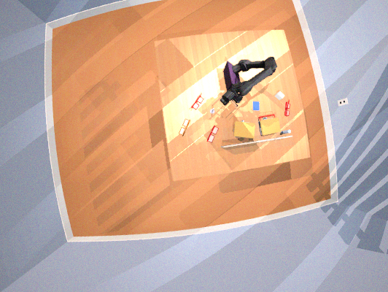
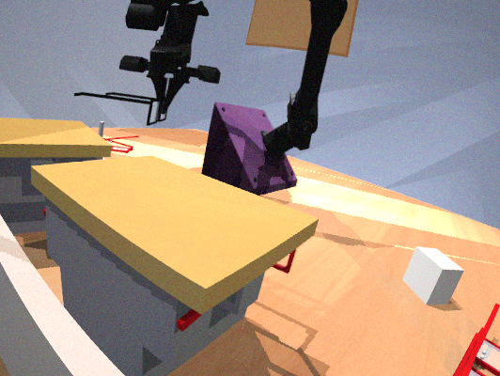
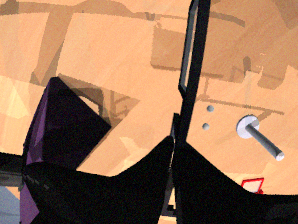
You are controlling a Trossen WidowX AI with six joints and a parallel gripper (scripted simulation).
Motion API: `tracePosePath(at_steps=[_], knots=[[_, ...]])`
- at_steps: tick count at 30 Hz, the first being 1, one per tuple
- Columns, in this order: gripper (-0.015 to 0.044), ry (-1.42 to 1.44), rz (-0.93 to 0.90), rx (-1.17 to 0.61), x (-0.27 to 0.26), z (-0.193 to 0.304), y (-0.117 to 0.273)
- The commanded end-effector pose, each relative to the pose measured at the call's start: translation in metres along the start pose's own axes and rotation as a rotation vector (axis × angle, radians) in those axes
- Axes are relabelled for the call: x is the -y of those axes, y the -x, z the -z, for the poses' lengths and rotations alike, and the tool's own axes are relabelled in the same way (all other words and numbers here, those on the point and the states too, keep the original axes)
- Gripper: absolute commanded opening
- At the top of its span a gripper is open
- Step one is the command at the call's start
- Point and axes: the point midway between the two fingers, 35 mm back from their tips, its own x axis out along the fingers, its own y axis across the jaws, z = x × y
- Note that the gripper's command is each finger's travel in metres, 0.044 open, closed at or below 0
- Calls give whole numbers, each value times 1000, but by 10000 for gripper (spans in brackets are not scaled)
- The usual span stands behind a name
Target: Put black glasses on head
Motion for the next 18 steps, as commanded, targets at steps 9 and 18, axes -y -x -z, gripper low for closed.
tracePosePath(at_steps=[9,18], knots=[[0,0,-5,11,-31,-31,-3],[0,0,-4,11,-29,-31,-11]])
